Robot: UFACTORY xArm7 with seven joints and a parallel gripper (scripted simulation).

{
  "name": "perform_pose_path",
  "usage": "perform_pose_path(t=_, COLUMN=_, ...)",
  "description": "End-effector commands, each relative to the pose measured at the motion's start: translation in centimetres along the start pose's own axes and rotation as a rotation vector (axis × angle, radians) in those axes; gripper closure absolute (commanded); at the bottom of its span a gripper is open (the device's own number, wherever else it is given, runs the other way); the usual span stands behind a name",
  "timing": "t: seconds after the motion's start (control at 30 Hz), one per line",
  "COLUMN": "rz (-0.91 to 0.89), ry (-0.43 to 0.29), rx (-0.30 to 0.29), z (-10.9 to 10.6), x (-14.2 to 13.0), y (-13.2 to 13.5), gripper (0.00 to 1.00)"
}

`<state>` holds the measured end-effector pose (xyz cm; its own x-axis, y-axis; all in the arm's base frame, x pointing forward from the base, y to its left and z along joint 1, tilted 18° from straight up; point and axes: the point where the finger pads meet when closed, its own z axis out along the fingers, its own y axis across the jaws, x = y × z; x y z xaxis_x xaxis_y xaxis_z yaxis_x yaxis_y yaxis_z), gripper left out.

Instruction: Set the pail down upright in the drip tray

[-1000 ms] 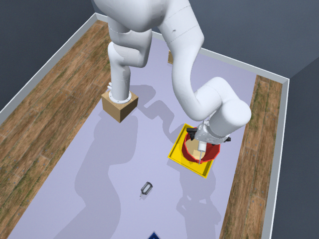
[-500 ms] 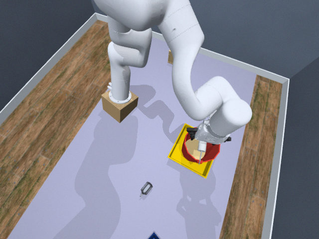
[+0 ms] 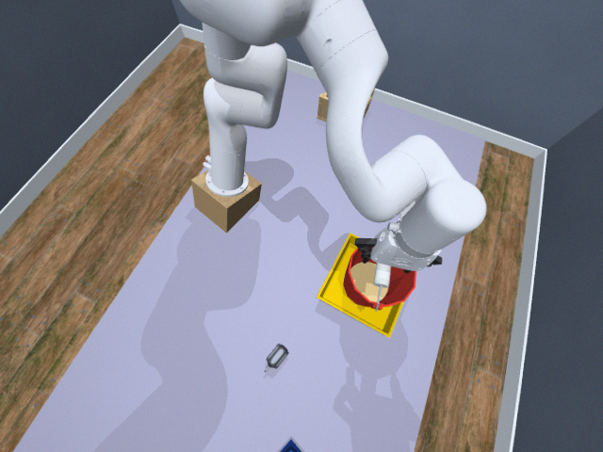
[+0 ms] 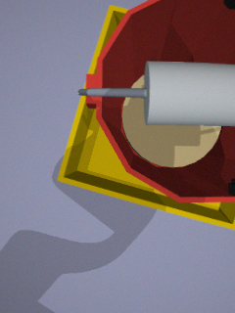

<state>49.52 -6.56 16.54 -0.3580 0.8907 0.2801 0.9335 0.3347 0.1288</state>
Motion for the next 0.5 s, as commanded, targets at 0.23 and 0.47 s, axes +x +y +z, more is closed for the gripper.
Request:
perform_pose_path(t=0.23, rz=0.000, ry=-0.003, rx=-0.003, z=-2.9, x=-0.1, y=0.1, gripper=0.00)
perform_pose_path(t=0.47, rz=0.000, ry=-0.003, rx=-0.003, z=-4.3, x=-0.1, y=0.1, gripper=0.00)
